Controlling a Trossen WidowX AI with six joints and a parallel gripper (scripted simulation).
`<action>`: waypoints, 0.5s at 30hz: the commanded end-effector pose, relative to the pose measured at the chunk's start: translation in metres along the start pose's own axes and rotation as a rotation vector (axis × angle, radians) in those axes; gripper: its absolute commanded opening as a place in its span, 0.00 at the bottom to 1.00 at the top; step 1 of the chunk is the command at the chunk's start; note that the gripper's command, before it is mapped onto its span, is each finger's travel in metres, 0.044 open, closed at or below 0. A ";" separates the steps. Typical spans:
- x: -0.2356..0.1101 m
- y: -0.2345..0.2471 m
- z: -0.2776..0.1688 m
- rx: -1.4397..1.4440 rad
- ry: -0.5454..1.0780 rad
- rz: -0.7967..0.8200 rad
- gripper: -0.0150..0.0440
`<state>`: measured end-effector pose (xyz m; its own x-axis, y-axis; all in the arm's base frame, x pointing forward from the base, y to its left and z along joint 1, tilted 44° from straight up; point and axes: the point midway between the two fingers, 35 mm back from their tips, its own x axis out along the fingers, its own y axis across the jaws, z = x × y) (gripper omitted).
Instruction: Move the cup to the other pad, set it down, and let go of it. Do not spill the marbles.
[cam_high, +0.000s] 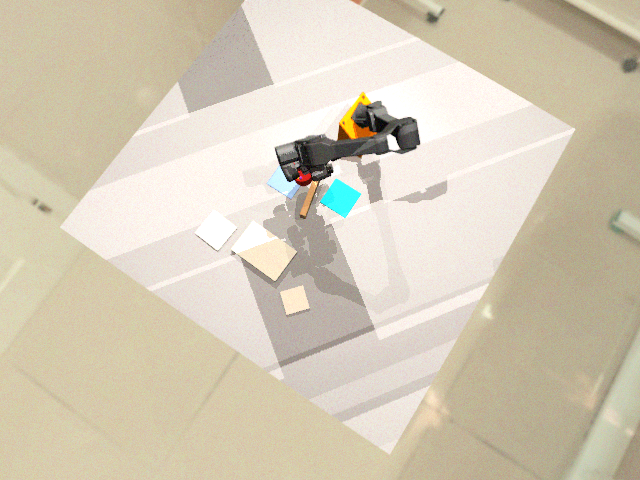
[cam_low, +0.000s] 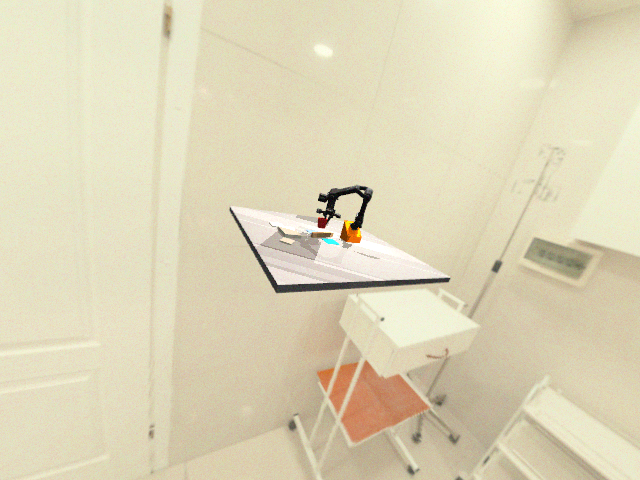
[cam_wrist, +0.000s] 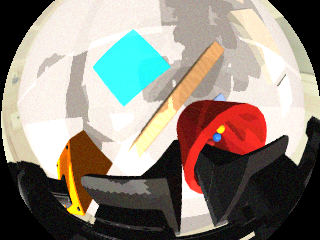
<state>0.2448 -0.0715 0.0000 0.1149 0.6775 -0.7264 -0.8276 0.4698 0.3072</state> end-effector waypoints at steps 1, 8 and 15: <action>-0.001 0.007 0.007 0.006 -0.005 -0.001 0.25; -0.001 0.016 0.017 0.006 -0.005 0.000 0.25; -0.002 0.025 0.027 0.006 -0.006 0.000 0.25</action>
<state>0.2404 -0.0508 0.0200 0.1147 0.6783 -0.7258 -0.8276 0.4694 0.3078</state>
